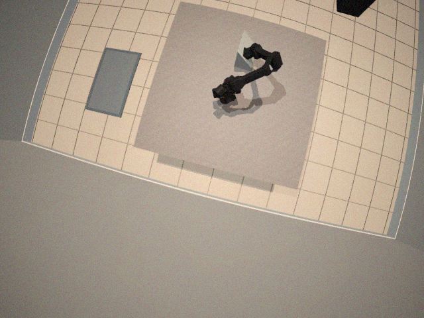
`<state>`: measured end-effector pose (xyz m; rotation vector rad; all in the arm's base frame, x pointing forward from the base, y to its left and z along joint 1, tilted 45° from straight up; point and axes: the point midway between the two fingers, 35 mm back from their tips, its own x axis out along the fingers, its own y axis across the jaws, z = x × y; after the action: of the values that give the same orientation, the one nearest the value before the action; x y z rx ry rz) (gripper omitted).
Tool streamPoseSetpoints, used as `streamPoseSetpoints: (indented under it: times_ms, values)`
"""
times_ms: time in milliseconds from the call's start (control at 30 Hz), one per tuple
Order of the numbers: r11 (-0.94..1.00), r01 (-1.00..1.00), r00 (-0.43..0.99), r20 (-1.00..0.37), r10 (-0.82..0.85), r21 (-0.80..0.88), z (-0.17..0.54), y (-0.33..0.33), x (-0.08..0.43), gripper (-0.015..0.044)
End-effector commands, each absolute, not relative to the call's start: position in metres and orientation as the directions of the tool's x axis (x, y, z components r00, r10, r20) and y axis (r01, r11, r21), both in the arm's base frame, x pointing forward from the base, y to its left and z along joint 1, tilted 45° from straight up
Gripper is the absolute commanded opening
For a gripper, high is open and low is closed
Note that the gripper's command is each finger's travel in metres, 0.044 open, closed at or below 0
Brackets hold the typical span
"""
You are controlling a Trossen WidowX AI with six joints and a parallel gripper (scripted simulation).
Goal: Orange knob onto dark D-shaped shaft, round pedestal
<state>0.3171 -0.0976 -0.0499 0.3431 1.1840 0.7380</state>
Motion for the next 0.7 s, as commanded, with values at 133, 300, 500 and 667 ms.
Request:
streamPoseSetpoints:
  times_ms: [133, 300, 500, 667]
  values:
    - [0.722, -0.34, 0.184, -0.71, 0.679, 0.603, -0.0496, -0.098, 0.3171, 0.0]
    - [0.722, -0.34, 0.184, -0.71, 0.679, 0.603, -0.0496, -0.098, 0.3171, 0.0131]
    - [0.722, -0.34, 0.184, -0.71, 0.679, 0.603, -0.0496, -0.098, 0.3171, 0.0289]
    - [0.722, -0.34, 0.184, -0.71, 0.679, 0.603, -0.0496, -0.098, 0.3171, 0.042]
